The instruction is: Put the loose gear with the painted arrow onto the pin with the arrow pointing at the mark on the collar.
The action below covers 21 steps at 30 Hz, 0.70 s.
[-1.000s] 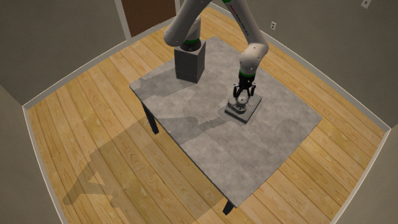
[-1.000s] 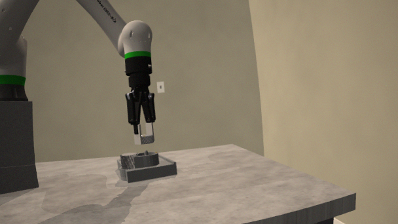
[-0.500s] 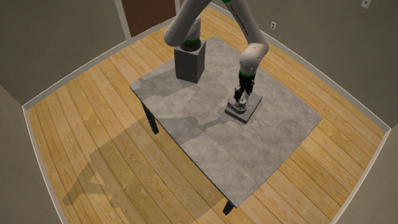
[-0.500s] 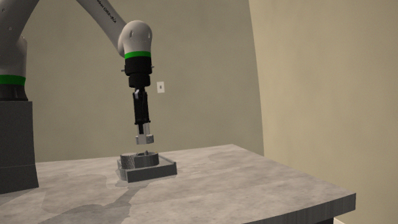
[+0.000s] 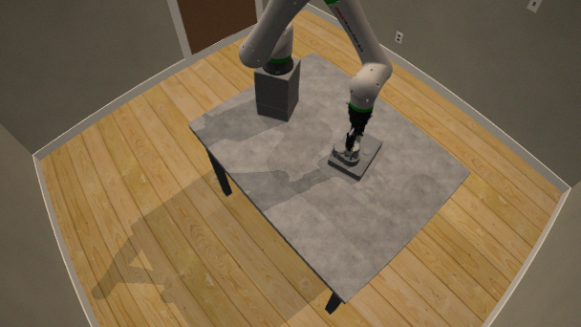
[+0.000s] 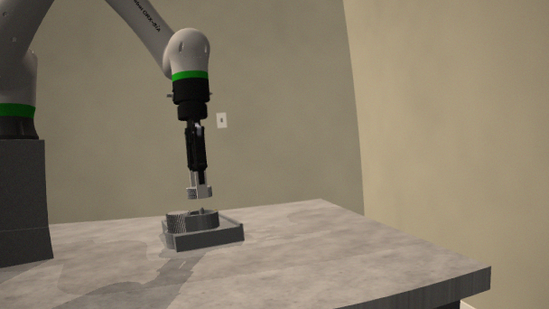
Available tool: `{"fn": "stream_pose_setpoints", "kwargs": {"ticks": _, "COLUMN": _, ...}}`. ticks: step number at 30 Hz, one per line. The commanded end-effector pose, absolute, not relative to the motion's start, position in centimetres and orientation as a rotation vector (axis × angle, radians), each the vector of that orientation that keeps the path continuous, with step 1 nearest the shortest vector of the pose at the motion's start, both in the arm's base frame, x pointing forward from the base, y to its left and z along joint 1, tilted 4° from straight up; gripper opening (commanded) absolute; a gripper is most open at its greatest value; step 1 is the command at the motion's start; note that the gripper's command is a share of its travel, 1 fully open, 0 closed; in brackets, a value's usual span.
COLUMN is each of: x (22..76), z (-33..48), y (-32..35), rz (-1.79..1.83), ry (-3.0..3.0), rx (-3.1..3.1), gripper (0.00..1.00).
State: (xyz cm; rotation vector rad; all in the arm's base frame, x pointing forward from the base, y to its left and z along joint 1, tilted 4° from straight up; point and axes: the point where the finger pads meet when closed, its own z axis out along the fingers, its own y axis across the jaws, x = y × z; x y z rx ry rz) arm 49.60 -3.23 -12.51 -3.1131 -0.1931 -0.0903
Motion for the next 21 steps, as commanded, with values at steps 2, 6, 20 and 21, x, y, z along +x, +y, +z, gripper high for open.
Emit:
{"fn": "stream_pose_setpoints", "kwargs": {"ticks": 2, "x": 49.62, "z": -12.50, "y": -3.24, "rz": -0.092, "ry": -0.334, "rx": -3.104, "gripper": 0.00}}
{"fn": "stream_pose_setpoints", "kwargs": {"ticks": 6, "x": 49.62, "z": -12.50, "y": -3.24, "rz": -0.093, "ry": -0.387, "rx": -3.099, "gripper": 0.00}}
{"fn": "stream_pose_setpoints", "kwargs": {"ticks": 20, "x": 49.62, "z": -12.50, "y": -3.24, "rz": -0.093, "ry": -0.412, "rx": -3.096, "gripper": 0.00}}
{"fn": "stream_pose_setpoints", "kwargs": {"ticks": 21, "x": 49.62, "z": -12.50, "y": -3.24, "rz": -0.093, "ry": -0.412, "rx": -3.096, "gripper": 0.00}}
